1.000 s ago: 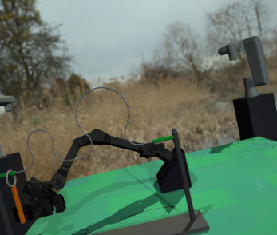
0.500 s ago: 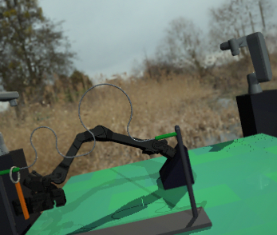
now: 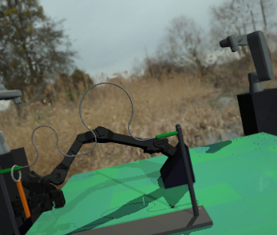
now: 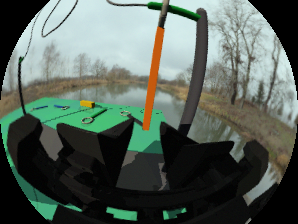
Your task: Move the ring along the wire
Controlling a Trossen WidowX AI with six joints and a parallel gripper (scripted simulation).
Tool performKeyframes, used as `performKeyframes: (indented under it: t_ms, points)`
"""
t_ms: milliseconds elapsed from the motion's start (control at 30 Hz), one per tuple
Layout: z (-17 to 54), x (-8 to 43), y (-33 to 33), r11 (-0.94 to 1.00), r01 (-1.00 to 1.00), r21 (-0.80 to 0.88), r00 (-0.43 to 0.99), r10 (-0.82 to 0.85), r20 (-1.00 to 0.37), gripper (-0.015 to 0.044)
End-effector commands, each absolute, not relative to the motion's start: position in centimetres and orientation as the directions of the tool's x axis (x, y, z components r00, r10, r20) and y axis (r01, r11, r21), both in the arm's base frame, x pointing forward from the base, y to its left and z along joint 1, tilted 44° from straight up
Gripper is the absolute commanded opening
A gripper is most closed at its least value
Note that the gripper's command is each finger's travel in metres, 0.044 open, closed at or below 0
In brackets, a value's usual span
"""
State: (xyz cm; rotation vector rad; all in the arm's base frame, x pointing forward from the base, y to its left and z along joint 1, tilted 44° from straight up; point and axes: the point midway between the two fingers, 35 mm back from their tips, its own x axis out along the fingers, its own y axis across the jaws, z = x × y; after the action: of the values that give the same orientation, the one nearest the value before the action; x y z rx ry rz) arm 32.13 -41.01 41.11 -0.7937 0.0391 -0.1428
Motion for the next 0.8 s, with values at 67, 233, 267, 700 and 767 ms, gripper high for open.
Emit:
performKeyframes:
  t_ms: [67,233,267,700,767]
  points:
    - [41.7,33.3,-40.9,0.681,0.117,-0.723,0.990,-0.142,0.026,0.0160]
    - [41.7,34.1,-41.0,0.681,0.117,-0.723,0.990,-0.142,0.027,0.0160]
    - [41.7,34.3,-41.0,0.681,0.117,-0.723,0.990,-0.142,0.027,0.0160]
    - [41.6,36.3,-41.1,0.682,0.118,-0.722,0.990,-0.142,0.028,0.0160]
    - [41.6,36.3,-41.1,0.682,0.118,-0.722,0.990,-0.142,0.028,0.0160]
